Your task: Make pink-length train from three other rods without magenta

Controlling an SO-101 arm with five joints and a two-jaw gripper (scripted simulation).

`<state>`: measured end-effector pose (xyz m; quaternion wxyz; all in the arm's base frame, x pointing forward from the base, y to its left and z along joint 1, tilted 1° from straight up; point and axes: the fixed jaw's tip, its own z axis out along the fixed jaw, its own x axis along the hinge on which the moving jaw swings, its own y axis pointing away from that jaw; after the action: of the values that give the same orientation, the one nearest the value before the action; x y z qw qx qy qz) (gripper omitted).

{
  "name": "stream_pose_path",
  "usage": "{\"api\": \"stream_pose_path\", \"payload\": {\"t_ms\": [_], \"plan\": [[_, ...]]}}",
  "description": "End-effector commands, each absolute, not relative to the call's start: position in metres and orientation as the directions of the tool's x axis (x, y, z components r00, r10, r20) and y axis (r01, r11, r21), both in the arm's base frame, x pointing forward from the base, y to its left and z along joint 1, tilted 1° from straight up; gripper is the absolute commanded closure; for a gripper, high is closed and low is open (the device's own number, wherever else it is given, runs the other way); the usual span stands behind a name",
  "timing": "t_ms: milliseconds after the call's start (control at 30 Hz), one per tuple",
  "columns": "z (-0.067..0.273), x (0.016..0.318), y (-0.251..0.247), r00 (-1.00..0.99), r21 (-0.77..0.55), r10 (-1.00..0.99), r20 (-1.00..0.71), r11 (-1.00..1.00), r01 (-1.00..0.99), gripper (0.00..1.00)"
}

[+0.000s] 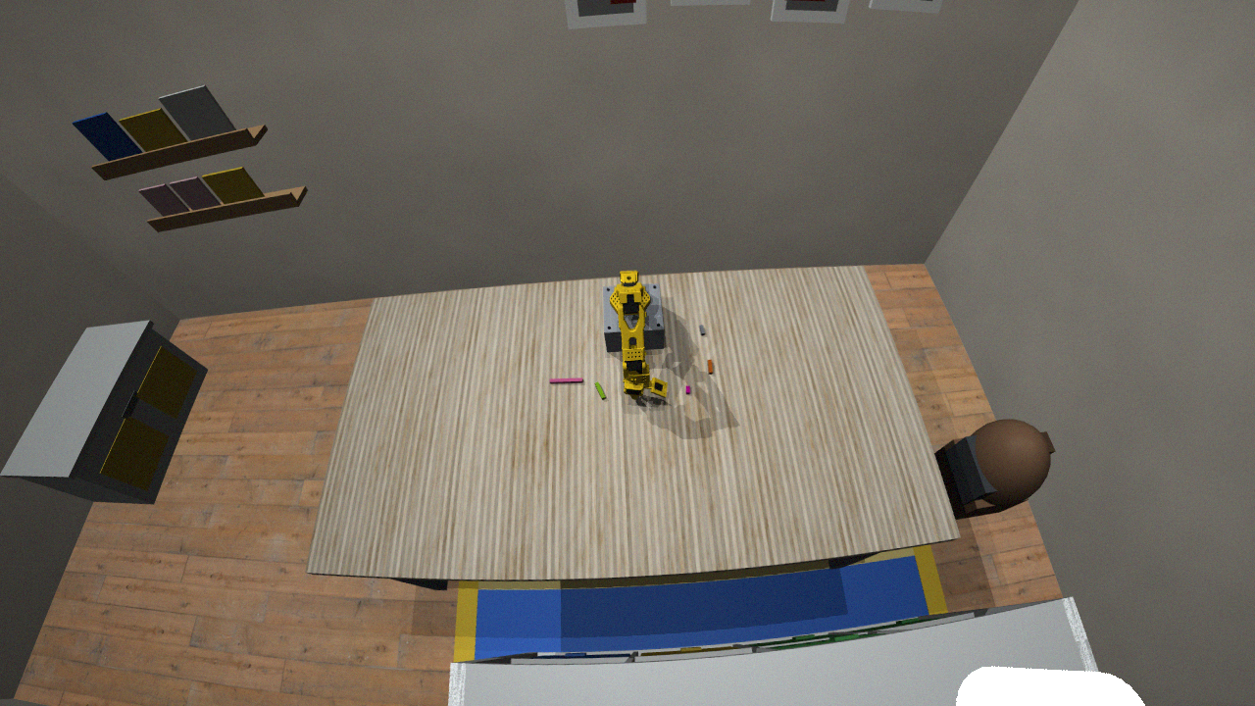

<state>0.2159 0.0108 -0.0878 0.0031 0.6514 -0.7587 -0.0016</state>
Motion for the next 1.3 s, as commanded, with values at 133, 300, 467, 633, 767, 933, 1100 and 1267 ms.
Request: {"api": "stream_pose_path", "payload": {"t_ms": [133,300,467,633,767,933,1100,1267], "plan": [[-0.0893,0.2195,0.0101,-0.165,-0.010,-0.986,-0.002,0.165,-0.986,1.00],[-0.0893,0.2195,0.0101,-0.165,-0.010,-0.986,-0.002,0.165,-0.986,1.00],[-0.0893,0.2195,0.0101,-0.165,-0.010,-0.986,-0.002,0.165,-0.986,1.00],[-0.0893,0.2195,0.0101,-0.165,-0.010,-0.986,-0.002,0.165,-0.986,1.00],[-0.0893,0.2195,0.0101,-0.165,-0.010,-0.986,-0.002,0.165,-0.986,0.99],[-0.0893,0.2195,0.0101,-0.165,-0.010,-0.986,-0.002,0.165,-0.986,0.95],[-0.0893,0.2195,0.0101,-0.165,-0.010,-0.986,-0.002,0.165,-0.986,0.94],[-0.0893,0.2195,0.0101,-0.165,-0.010,-0.986,-0.002,0.165,-0.986,0.94]]}}
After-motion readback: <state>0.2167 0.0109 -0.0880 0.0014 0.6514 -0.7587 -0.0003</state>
